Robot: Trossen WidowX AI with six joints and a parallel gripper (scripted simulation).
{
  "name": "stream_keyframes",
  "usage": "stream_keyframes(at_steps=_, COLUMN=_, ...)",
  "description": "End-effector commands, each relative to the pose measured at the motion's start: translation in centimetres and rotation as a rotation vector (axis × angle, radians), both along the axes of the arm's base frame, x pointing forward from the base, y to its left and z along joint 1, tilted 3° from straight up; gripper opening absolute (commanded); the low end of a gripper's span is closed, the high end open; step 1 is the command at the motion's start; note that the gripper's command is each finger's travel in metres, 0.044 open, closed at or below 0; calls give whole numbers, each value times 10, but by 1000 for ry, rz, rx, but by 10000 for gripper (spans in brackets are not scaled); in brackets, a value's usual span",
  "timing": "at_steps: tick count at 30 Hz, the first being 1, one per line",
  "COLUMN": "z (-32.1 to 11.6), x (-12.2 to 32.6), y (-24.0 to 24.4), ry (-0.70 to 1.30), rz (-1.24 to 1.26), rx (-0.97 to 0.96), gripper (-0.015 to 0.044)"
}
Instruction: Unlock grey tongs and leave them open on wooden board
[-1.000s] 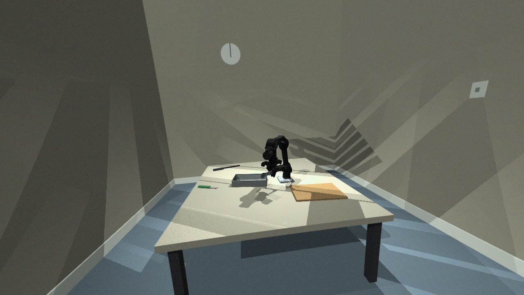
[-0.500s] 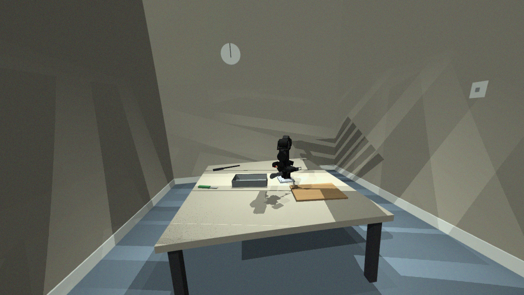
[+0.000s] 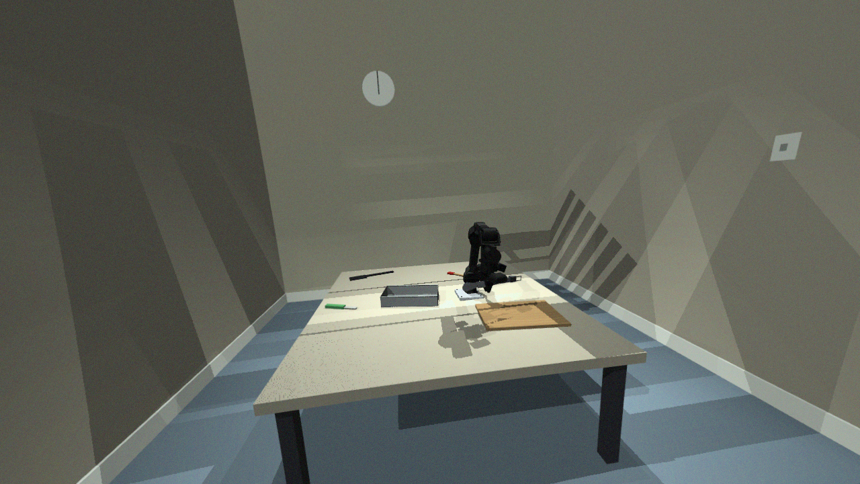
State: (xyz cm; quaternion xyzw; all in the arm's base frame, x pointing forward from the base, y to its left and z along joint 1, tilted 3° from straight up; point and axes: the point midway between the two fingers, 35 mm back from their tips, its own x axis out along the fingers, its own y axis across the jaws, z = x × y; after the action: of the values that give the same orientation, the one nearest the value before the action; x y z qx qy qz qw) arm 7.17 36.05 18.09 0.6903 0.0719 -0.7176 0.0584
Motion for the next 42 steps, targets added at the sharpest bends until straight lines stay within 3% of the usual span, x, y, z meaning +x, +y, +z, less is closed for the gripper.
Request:
stream_keyframes(at_steps=1, z=5, x=-29, y=4, ry=9, rz=-66, rx=8, gripper=-150)
stream_keyframes(at_steps=22, z=11, x=-160, y=-6, ry=25, rz=-360, rx=-12, gripper=-150)
stream_keyframes(at_steps=35, z=11, x=-165, y=-7, ry=31, rz=-372, rx=-16, gripper=-150)
stream_keyframes(at_steps=42, z=-1, x=-165, y=-11, ry=189, rz=-349, rx=-97, gripper=-150)
